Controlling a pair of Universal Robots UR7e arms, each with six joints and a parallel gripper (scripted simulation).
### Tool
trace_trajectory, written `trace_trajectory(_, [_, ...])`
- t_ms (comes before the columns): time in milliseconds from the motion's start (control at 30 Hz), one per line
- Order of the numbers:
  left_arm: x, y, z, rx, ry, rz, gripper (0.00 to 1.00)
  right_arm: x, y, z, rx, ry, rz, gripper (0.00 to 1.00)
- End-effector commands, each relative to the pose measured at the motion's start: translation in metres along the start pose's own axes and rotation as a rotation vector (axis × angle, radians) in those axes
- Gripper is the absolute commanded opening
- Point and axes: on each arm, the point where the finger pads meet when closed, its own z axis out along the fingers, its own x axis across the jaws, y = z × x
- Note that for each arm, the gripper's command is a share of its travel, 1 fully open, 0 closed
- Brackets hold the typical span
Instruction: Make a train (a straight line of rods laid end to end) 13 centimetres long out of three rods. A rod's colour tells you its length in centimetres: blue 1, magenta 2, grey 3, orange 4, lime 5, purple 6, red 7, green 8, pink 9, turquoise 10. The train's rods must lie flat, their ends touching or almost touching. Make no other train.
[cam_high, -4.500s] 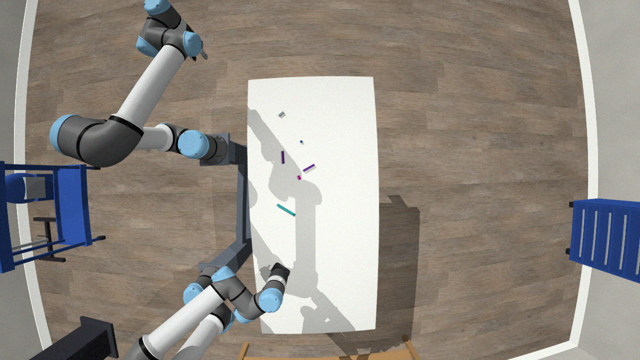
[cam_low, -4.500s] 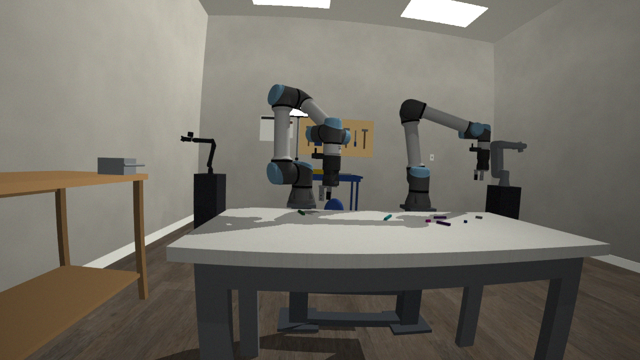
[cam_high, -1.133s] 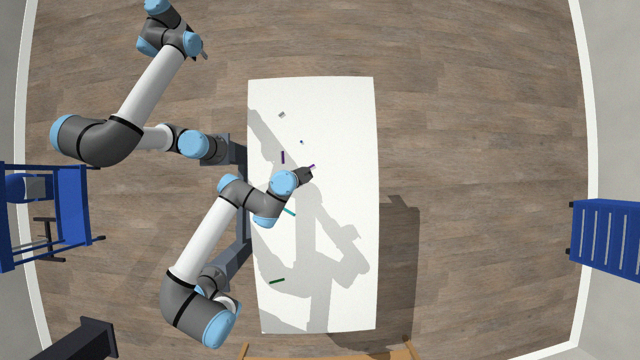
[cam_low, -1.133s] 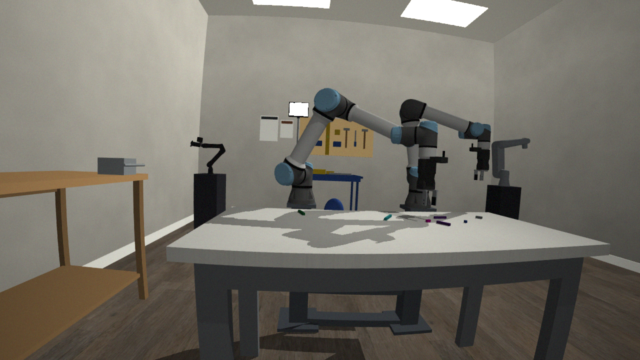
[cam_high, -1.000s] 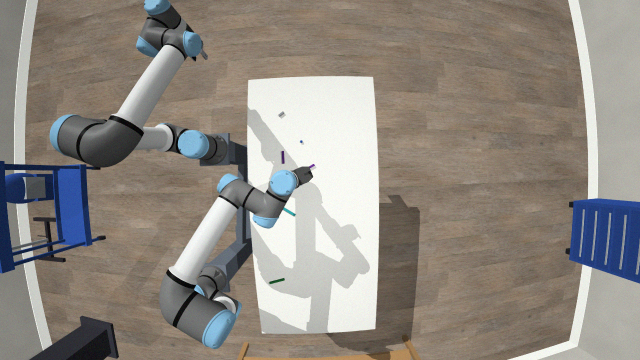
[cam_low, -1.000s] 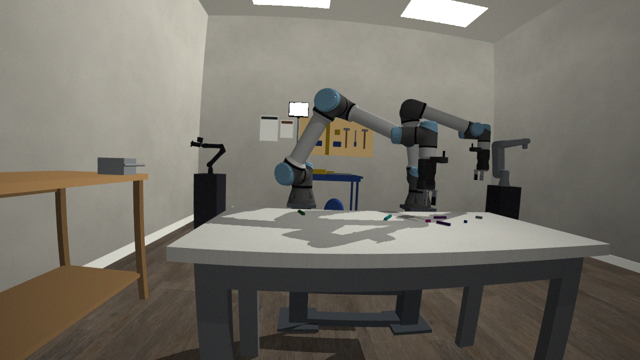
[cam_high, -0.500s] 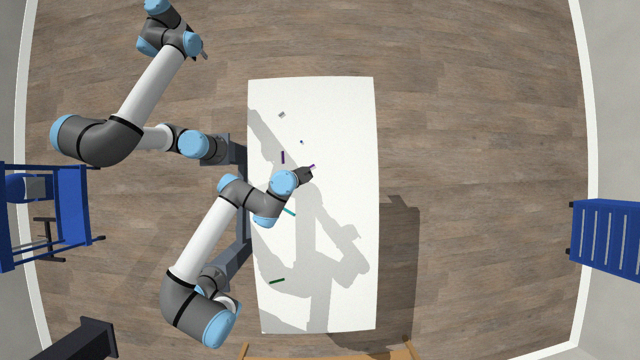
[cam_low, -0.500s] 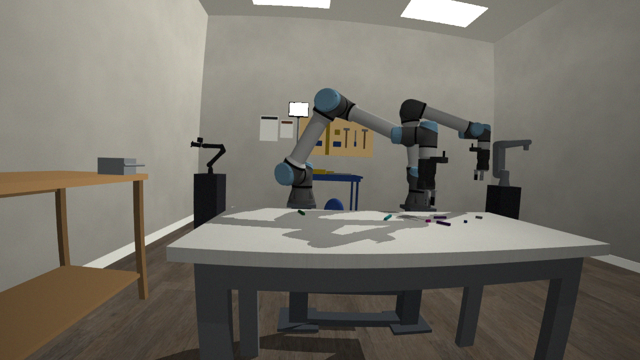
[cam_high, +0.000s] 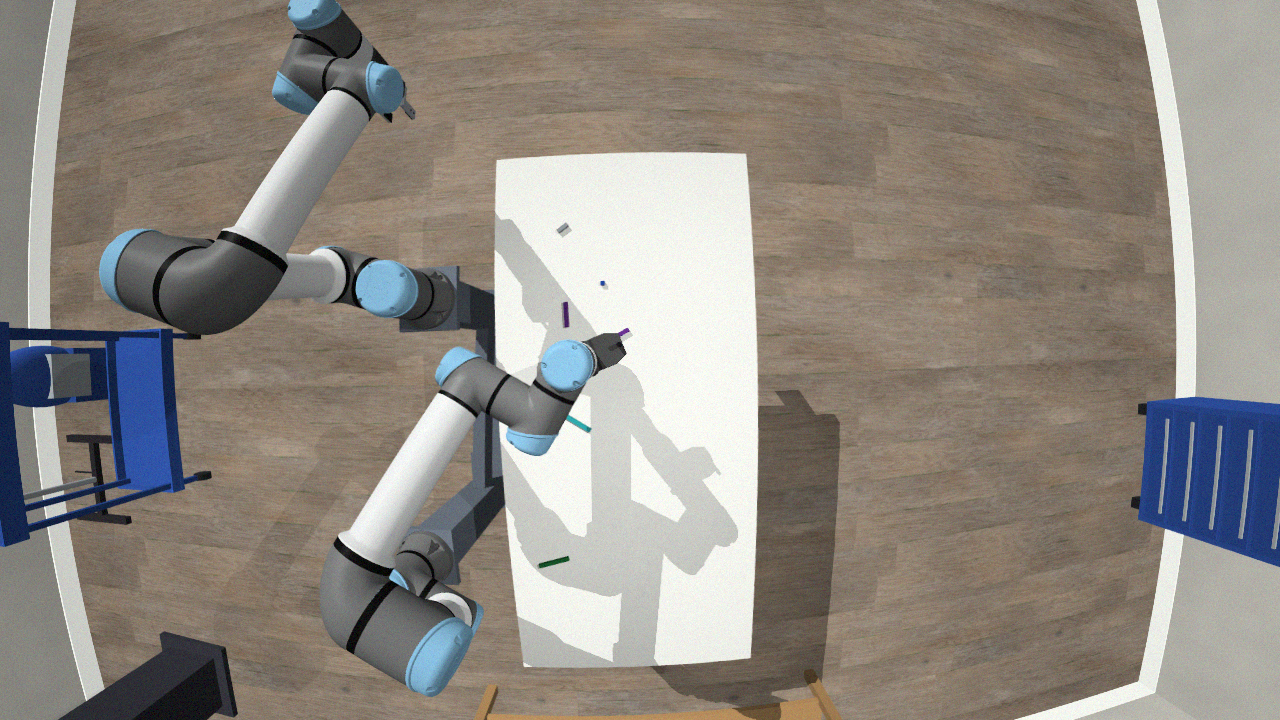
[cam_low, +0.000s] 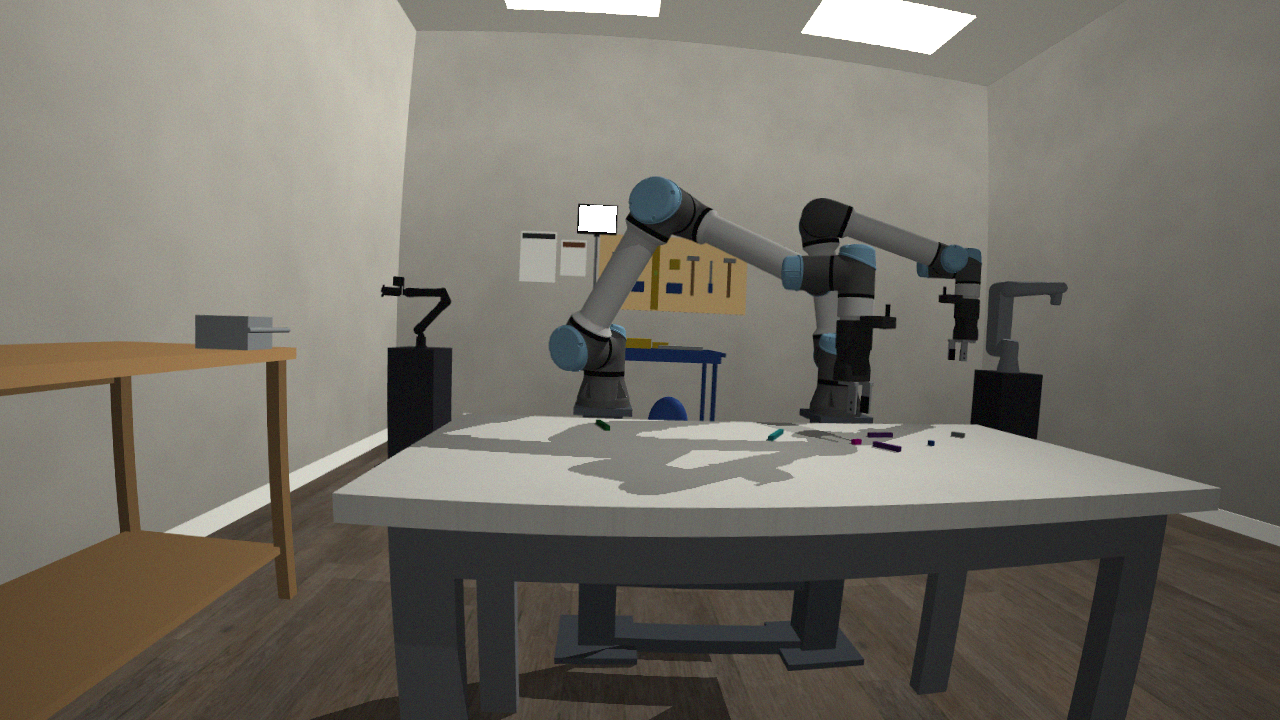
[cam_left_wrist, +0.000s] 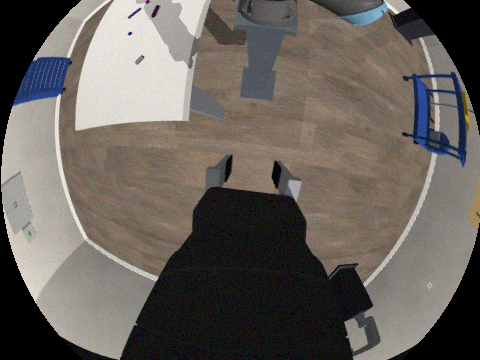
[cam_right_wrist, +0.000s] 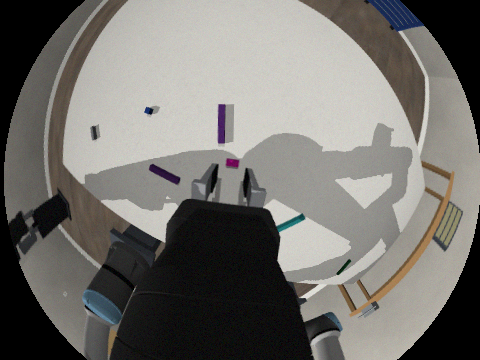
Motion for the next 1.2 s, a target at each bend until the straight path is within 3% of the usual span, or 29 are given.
trace_trajectory(0, [0.000, 0.000, 0.000, -0.001, 0.000, 0.000, 1.00, 0.000, 0.000, 0.002, 0.002, -0.001, 0.000, 0.70])
trace_trajectory(1167, [0.000, 0.000, 0.000, -0.001, 0.000, 0.000, 1.00, 0.000, -0.001, 0.043, 0.002, -0.001, 0.000, 0.70])
